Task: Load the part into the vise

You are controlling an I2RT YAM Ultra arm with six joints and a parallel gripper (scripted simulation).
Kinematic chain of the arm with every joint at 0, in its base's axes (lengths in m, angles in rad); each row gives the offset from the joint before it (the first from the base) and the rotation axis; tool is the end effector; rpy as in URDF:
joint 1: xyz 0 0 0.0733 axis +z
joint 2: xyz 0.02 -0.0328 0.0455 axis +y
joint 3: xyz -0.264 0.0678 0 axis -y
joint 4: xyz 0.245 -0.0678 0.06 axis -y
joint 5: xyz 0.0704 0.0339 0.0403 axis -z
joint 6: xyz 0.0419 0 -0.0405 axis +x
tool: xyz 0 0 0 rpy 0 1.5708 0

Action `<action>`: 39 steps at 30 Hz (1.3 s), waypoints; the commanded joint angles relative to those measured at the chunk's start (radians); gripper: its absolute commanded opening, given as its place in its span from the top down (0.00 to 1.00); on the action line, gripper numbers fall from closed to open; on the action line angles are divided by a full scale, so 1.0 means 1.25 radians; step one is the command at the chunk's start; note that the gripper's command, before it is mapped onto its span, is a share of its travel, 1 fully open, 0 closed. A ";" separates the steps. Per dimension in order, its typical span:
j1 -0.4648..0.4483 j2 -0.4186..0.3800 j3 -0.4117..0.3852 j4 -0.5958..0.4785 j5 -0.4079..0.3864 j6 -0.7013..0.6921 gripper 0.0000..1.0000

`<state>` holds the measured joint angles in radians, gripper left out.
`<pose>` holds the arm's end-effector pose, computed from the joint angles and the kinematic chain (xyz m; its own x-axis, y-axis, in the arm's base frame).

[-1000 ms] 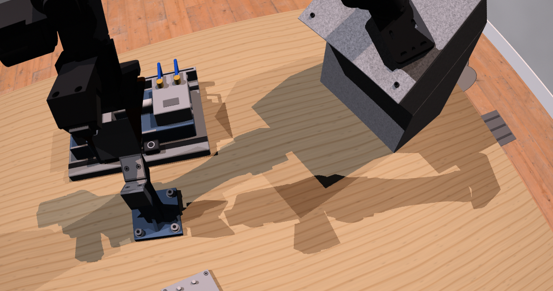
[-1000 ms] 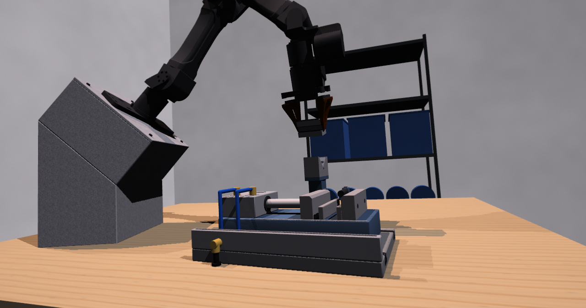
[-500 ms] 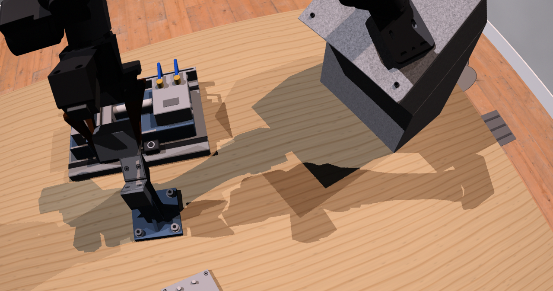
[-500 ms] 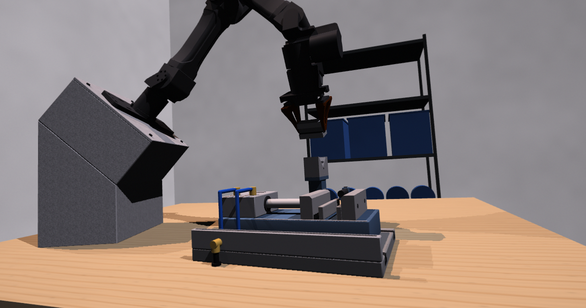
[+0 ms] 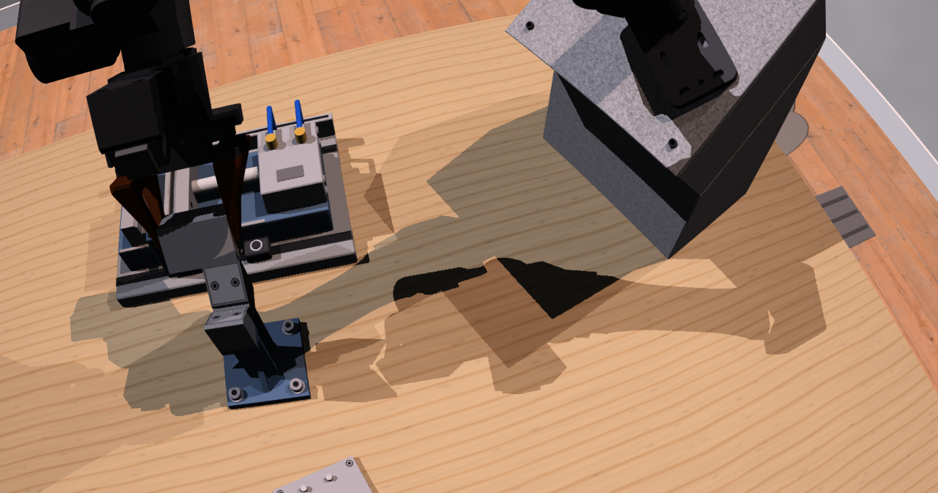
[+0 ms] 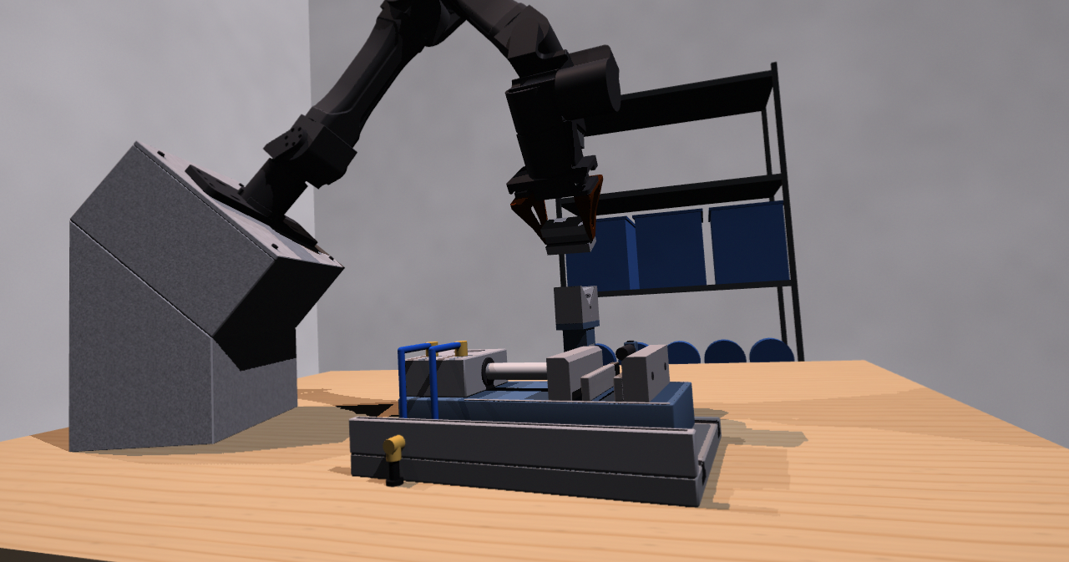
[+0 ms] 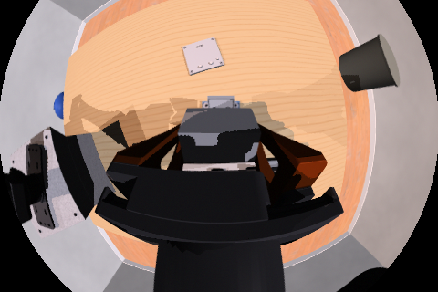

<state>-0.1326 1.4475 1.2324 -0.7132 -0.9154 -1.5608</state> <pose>0.2989 -0.0053 0.3102 0.3823 -0.6658 -0.6407 -0.7974 0.1125 -0.5928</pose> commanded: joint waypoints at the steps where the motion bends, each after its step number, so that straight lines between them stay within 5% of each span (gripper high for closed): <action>1: -0.022 0.010 0.010 -0.001 -0.078 -0.022 1.00; 12: -0.042 0.042 0.017 -0.008 -0.157 -0.058 1.00; 39: -0.052 0.044 0.023 -0.020 -0.207 -0.091 1.00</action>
<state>-0.1783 1.5249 1.2320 -0.7212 -1.1225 -1.6669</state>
